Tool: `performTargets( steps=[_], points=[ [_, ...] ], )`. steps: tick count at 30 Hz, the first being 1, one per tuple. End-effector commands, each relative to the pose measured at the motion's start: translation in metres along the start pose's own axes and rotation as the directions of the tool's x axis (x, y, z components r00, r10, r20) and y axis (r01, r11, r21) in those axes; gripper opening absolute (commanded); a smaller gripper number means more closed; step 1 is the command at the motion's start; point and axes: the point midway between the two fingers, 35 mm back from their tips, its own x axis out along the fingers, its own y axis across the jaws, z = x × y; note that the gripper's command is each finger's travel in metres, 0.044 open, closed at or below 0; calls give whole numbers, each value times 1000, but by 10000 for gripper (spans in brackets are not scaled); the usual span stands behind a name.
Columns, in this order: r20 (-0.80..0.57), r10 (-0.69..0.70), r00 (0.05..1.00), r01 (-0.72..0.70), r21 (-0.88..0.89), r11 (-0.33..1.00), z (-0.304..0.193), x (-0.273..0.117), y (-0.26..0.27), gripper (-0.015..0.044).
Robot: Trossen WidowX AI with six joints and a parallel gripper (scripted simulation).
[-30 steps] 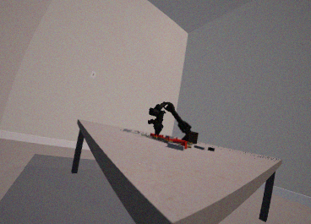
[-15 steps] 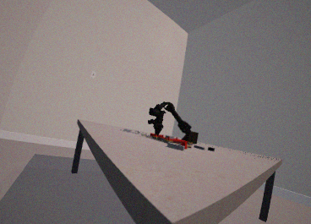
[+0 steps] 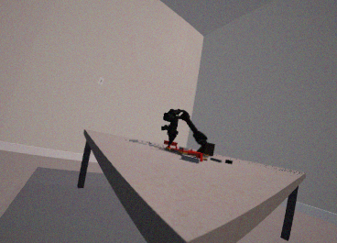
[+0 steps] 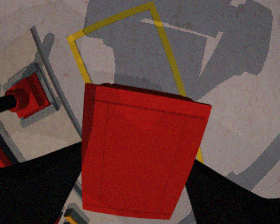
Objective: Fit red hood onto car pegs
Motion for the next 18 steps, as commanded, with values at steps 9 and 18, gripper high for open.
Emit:
performTargets(
  steps=[9, 18],
  points=[
    [1, 9, 1000, -9, 6, 1000, 1, -53, 1, 0],
    [5, 7, 1000, -7, 1, 1000, 1, -61, 1, 0]
  ],
)
